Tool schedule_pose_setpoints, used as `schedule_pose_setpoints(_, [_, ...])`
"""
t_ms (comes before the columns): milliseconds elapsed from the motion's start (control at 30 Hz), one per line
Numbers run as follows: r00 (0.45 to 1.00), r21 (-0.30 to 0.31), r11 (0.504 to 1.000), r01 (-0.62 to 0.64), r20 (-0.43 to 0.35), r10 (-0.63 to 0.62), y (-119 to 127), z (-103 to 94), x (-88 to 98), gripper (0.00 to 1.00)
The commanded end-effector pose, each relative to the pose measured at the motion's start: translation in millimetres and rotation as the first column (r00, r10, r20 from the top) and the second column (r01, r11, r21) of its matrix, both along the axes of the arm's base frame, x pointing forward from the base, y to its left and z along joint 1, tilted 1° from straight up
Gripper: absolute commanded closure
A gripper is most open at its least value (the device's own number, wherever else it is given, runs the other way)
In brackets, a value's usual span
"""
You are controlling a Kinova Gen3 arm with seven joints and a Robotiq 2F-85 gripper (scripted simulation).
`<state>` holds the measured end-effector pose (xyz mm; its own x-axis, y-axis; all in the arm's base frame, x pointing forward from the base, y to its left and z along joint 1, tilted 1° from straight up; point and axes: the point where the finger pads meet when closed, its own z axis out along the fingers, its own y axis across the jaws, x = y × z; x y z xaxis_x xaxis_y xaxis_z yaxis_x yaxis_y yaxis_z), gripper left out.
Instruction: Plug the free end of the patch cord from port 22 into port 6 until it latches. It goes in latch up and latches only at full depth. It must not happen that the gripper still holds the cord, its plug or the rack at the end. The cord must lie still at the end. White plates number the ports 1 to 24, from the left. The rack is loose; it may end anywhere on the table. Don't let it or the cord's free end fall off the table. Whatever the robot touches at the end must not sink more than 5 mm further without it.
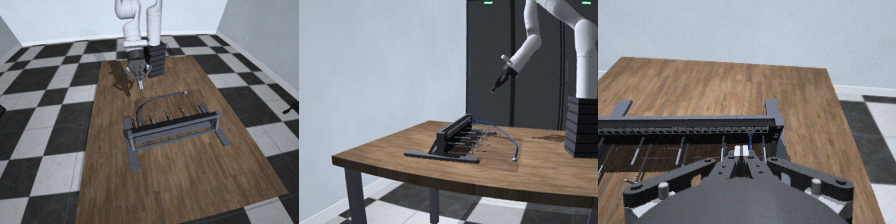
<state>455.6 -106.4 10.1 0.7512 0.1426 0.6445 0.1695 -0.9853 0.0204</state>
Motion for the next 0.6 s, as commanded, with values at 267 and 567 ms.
schedule_pose_setpoints(267, [1.000, -0.001, 1.000, 0.004, 0.003, -0.004, -1.8, -7.6, 7.8, 1.00])
schedule_pose_setpoints(567, [1.000, -0.001, 1.000, 0.004, 0.003, -0.004, 2.7, -45.0, 39.3, 1.00])
